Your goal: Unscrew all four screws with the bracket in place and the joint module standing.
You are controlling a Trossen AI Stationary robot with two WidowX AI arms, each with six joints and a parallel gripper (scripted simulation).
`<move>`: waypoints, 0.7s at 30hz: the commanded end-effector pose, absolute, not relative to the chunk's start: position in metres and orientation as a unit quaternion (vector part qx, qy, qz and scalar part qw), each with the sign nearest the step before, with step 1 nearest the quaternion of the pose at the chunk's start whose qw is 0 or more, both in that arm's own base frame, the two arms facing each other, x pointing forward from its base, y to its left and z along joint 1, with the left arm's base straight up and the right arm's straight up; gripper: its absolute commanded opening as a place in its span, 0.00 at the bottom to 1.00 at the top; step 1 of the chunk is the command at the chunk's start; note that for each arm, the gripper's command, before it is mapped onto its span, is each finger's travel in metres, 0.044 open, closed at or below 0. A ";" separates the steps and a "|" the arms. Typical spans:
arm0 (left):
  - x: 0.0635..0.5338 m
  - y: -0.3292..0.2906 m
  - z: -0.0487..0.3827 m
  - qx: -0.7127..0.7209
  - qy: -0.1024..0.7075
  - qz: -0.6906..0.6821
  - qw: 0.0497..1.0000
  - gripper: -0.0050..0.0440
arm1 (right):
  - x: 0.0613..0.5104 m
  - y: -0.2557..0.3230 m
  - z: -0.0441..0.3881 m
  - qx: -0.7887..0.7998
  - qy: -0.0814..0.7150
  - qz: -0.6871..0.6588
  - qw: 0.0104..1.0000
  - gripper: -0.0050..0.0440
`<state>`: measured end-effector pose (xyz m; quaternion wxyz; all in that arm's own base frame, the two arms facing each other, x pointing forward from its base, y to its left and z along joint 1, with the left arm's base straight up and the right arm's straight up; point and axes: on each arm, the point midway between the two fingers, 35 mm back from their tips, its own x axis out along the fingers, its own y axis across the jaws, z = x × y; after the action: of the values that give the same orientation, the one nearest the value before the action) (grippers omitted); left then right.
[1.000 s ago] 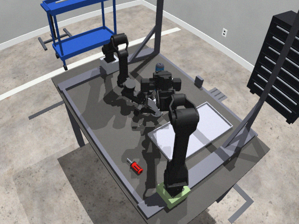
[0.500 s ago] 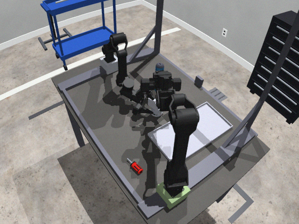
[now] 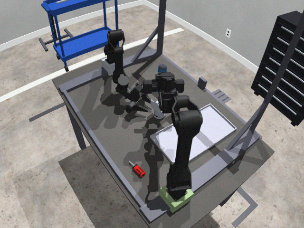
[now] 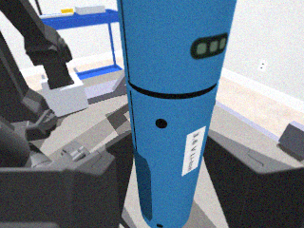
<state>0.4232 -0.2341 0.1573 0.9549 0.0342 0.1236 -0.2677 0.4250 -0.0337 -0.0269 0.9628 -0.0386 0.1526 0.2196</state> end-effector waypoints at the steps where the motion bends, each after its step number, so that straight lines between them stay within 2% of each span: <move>1: 0.426 -0.233 0.171 0.031 0.109 -0.266 0.957 0.43 | 0.419 -0.040 -0.012 -0.053 0.160 0.171 0.971 0.53; 6: 0.426 -0.233 0.171 0.031 0.109 -0.266 0.957 0.43 | 0.406 -0.022 -0.004 -0.052 0.174 0.098 0.978 0.31; 21: 0.426 -0.233 0.171 0.031 0.109 -0.266 0.957 0.43 | 0.365 0.028 0.038 0.001 0.124 -0.017 0.992 0.31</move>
<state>0.4232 -0.2341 0.1573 0.9549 0.0342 0.1236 -0.2677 0.3702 0.0204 0.0174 0.9878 -0.0128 0.1545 0.0145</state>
